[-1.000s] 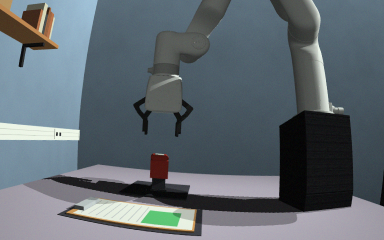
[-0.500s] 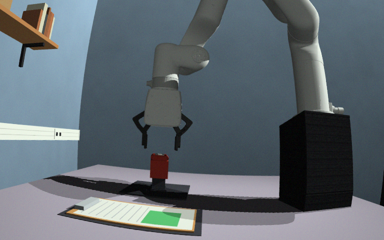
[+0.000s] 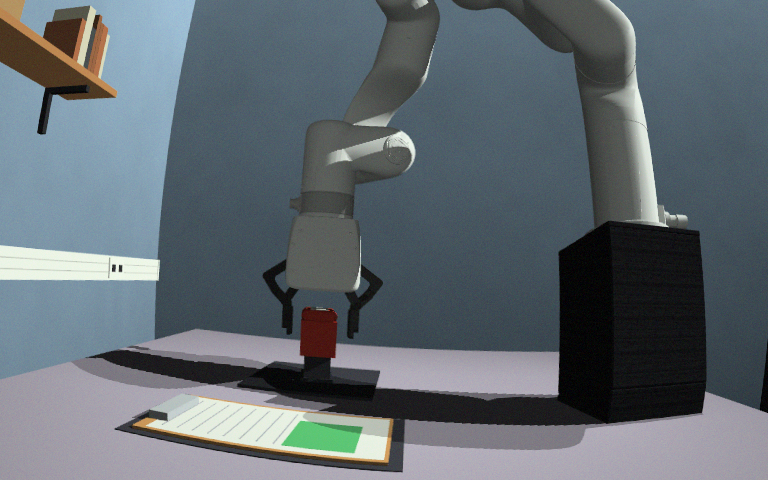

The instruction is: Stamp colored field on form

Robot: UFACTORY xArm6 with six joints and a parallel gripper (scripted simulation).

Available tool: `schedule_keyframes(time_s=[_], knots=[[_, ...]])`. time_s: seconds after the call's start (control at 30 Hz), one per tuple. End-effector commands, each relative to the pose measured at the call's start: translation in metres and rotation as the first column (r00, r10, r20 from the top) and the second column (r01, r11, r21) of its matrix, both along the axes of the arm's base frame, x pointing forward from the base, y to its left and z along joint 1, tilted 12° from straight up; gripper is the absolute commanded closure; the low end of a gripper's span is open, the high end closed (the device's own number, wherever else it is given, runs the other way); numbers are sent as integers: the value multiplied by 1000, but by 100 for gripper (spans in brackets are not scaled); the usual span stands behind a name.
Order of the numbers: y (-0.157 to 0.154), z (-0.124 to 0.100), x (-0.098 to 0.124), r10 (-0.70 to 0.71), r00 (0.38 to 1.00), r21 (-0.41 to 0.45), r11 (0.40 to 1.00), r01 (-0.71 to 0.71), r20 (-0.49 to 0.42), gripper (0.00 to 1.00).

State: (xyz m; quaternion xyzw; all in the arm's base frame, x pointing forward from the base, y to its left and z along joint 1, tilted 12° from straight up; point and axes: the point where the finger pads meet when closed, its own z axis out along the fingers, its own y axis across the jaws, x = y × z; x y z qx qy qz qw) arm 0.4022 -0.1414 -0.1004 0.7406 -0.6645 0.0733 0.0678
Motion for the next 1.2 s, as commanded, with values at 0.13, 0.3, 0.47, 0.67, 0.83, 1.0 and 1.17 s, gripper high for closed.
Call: schedule_keyframes(time_s=[0.13,0.3,0.47,0.67,0.83,1.0,1.17], knots=[[-2,-8,2,0,1000,-6,1000,0,8,9],[-2,-8,2,0,1000,-6,1000,0,8,9],[-2,-8,2,0,1000,-6,1000,0,8,9],[-2,-8,2,0,1000,-6,1000,0,8,69],[-2,-8,2,0,1000,-6,1000,0,8,69],[-2,-8,2,0,1000,-6,1000,0,8,69],[-2,-8,2,0,1000,-6,1000,0,8,69]])
